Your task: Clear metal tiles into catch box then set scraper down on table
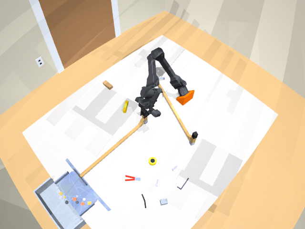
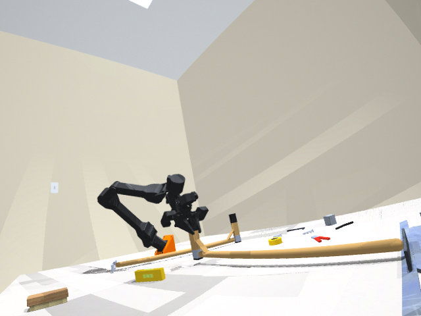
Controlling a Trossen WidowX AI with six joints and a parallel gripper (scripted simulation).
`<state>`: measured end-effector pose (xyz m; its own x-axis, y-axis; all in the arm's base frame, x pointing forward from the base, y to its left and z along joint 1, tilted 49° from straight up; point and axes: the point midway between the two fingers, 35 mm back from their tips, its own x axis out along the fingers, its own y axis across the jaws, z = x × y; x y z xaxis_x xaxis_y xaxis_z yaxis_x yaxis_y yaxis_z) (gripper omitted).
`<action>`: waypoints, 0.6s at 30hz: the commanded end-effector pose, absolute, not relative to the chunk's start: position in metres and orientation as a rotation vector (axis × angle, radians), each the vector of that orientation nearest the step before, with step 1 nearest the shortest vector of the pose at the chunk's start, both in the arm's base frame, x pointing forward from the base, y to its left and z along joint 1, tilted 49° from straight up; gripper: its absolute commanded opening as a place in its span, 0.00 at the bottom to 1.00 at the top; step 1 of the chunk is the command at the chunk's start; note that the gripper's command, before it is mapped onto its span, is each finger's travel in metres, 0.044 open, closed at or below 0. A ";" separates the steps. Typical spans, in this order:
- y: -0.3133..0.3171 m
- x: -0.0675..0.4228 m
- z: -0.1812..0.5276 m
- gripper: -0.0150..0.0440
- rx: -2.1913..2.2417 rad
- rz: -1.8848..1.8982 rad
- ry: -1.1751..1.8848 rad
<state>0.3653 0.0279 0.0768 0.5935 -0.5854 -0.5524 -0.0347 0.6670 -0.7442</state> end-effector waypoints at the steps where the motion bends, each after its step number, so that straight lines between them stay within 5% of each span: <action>1: 0.029 0.360 0.079 0.25 -0.787 -0.362 0.880; 18: 0.026 0.338 0.077 0.25 -0.788 -0.361 0.877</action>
<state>0.3427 0.0253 0.0753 0.5966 -0.5834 -0.5511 -0.0347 0.6673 -0.7439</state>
